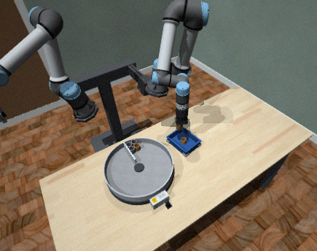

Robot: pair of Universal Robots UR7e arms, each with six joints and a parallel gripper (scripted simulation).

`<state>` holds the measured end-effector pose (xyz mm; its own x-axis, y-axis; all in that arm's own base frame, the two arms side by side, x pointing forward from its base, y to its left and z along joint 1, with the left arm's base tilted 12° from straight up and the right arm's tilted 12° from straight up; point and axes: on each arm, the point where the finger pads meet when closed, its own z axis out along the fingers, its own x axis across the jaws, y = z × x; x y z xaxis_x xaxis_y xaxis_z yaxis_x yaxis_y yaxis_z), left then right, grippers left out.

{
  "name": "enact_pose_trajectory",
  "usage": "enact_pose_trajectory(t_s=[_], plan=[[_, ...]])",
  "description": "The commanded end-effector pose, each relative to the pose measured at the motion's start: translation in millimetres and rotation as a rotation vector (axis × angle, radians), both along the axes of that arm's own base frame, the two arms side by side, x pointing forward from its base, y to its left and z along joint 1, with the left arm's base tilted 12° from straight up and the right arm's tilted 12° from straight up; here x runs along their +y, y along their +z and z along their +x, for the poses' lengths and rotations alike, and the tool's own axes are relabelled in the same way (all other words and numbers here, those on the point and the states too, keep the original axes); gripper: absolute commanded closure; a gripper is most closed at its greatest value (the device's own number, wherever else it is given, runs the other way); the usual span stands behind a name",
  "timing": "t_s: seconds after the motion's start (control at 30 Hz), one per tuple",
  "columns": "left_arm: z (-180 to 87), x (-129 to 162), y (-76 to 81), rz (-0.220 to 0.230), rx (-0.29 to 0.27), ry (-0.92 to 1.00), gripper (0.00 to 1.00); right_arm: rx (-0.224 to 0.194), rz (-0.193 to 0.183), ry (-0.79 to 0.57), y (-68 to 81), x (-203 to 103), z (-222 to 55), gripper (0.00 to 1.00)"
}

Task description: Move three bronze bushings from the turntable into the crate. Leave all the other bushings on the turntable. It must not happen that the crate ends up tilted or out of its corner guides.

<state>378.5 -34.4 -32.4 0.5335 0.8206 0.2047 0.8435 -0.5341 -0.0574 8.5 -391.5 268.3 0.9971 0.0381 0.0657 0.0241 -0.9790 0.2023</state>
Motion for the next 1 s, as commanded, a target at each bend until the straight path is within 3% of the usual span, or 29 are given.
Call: enact_pose_trajectory(t_s=[0.0,0.4,0.97], plan=[[1,7,-28.1,0.001,0.0,0.0,1.0,0.0,0.0,-0.001,-0.3,1,-1,0.0],[3,13,-55.6,0.001,0.0,0.0,1.0,0.0,0.0,-0.001,-0.3,1,-1,0.0],[5,11,-56.0,-0.001,-0.003,-0.001,1.0,0.0,0.0,-0.001,-0.3,1,-1,0.0]])
